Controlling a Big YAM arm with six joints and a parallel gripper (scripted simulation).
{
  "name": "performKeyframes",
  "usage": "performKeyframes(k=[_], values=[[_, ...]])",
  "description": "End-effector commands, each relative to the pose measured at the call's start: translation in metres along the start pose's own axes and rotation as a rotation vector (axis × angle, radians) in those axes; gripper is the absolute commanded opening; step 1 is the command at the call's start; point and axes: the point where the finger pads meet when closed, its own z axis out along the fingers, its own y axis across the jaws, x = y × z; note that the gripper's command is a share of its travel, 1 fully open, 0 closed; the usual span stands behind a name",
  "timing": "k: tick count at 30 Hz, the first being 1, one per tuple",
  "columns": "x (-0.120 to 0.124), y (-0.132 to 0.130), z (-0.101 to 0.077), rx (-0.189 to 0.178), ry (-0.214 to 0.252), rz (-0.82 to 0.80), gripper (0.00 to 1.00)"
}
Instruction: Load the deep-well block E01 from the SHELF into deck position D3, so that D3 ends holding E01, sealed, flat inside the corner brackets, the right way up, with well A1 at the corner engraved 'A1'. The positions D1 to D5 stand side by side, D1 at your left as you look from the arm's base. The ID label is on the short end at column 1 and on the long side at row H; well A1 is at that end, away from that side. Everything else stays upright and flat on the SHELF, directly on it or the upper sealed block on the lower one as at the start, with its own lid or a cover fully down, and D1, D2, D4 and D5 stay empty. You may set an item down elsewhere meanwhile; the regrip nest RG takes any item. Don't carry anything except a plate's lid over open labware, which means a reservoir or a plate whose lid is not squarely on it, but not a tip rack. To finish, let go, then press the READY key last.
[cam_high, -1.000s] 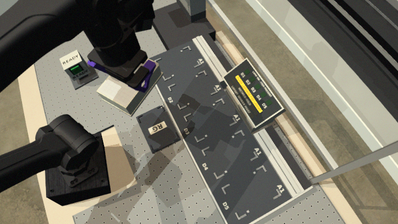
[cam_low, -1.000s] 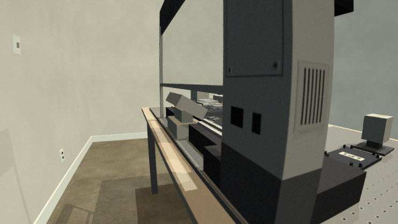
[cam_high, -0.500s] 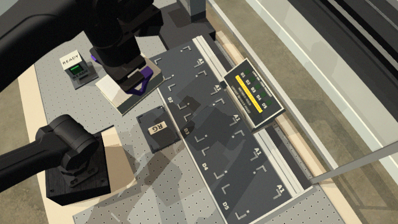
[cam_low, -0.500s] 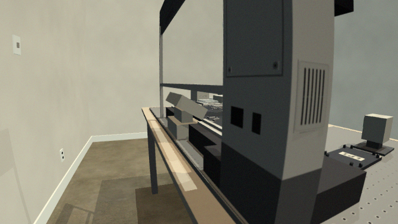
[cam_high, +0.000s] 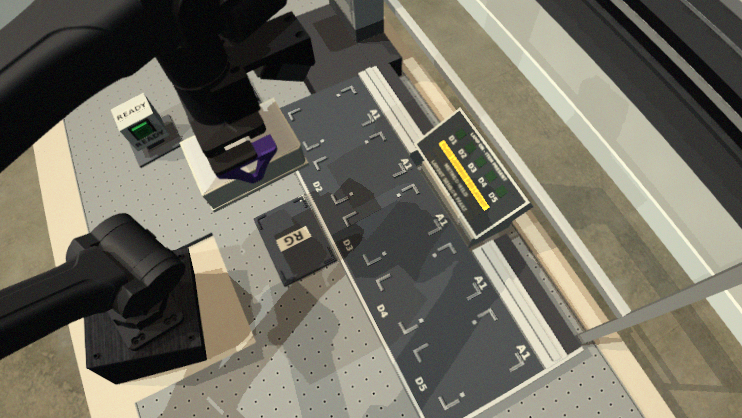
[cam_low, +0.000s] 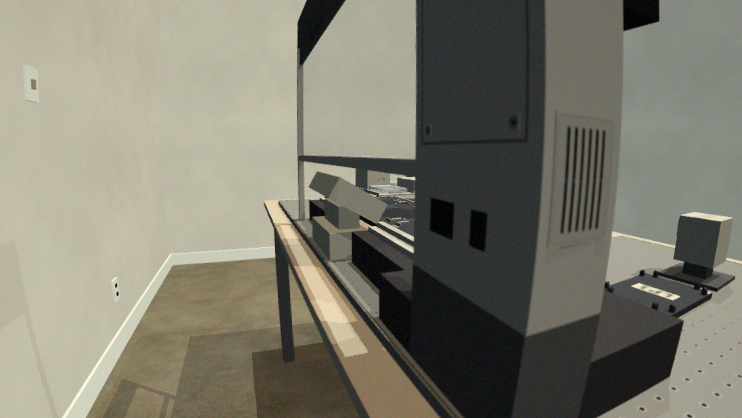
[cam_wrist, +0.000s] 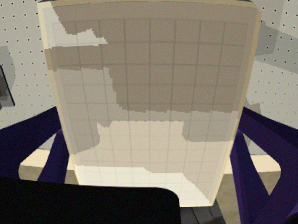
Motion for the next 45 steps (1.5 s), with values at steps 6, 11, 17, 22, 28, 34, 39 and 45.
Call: performKeyframes(k=[6, 11, 17, 22, 28, 34, 39, 45], values=[[-0.01, 0.001, -0.015, -0.017, -0.041, 0.052, 0.0], [-0.001, -0.012, -0.005, -0.008, -0.024, 0.048, 0.0], [-0.01, -0.032, -0.019, -0.013, -0.064, 0.052, 0.0], [-0.009, -0.057, -0.018, -0.001, -0.068, 0.049, 0.0], [-0.014, -0.081, -0.024, 0.01, -0.071, 0.046, 0.0], [-0.024, -0.078, -0.025, 0.008, -0.078, 0.025, 0.0], [-0.05, -0.078, -0.025, 0.007, -0.078, 0.039, 0.0], [-0.08, -0.079, -0.025, 0.005, -0.078, 0.047, 0.0]])
